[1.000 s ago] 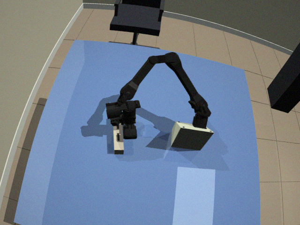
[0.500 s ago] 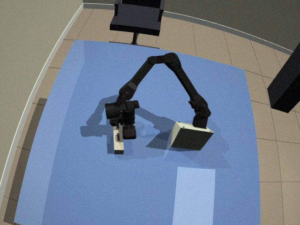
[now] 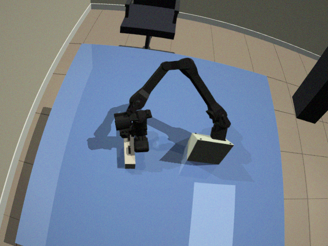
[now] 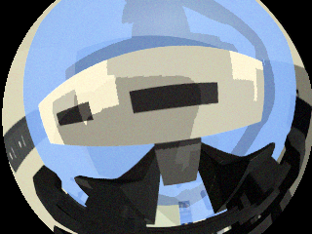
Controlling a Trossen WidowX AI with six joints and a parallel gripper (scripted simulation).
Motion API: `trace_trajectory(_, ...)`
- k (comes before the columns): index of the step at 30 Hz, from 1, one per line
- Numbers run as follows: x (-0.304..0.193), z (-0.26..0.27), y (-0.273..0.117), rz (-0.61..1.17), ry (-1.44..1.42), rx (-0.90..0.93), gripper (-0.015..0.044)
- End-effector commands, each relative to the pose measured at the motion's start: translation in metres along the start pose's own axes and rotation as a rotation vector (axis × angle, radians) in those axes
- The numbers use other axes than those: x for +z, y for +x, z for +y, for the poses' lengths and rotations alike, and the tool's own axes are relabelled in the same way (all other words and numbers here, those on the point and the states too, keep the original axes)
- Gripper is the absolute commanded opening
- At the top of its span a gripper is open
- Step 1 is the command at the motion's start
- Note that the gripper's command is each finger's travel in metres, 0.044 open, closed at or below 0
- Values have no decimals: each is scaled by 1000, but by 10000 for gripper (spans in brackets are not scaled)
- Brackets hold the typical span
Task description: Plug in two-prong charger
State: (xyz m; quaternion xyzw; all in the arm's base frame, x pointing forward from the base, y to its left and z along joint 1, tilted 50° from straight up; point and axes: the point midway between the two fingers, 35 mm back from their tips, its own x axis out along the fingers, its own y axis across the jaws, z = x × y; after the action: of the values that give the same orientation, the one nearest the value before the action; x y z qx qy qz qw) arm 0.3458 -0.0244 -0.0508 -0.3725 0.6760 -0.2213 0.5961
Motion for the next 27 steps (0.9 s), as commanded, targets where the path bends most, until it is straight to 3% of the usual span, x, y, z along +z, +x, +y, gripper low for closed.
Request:
trace_trajectory(1, 8, -1, 0, -12, 13, 0, 0)
trace_trajectory(27, 17, -1, -1, -12, 14, 0, 0)
